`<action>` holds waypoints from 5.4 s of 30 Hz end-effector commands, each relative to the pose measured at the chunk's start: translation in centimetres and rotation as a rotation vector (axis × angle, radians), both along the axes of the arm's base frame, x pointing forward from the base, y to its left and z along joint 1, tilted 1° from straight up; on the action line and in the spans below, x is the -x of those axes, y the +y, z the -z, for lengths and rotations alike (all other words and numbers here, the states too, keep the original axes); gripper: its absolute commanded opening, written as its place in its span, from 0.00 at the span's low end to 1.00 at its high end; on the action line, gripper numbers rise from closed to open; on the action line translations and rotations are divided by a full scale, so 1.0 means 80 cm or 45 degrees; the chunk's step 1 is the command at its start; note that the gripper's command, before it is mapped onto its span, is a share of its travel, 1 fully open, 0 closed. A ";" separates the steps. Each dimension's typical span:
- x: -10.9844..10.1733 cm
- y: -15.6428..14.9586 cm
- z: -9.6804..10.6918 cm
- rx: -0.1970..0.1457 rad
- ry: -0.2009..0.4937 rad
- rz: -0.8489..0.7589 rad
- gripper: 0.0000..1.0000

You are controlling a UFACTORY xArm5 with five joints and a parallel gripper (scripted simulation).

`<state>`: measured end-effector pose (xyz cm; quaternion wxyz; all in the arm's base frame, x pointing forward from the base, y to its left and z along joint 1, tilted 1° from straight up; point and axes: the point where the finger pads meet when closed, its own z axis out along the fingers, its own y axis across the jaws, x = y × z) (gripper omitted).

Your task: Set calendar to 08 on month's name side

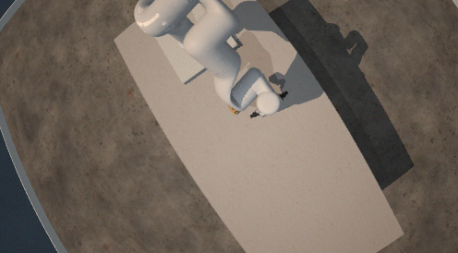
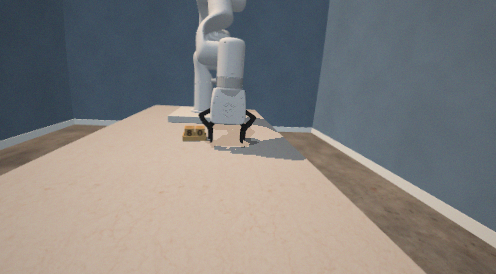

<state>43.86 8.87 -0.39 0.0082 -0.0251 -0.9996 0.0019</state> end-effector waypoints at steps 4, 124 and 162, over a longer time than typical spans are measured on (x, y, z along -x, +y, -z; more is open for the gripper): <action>-0.002 0.000 -0.002 -0.001 -0.004 0.000 1.00; -0.014 -0.138 -0.049 0.015 -0.006 1.344 1.00; -0.020 -0.207 -0.036 0.023 -0.005 2.000 1.00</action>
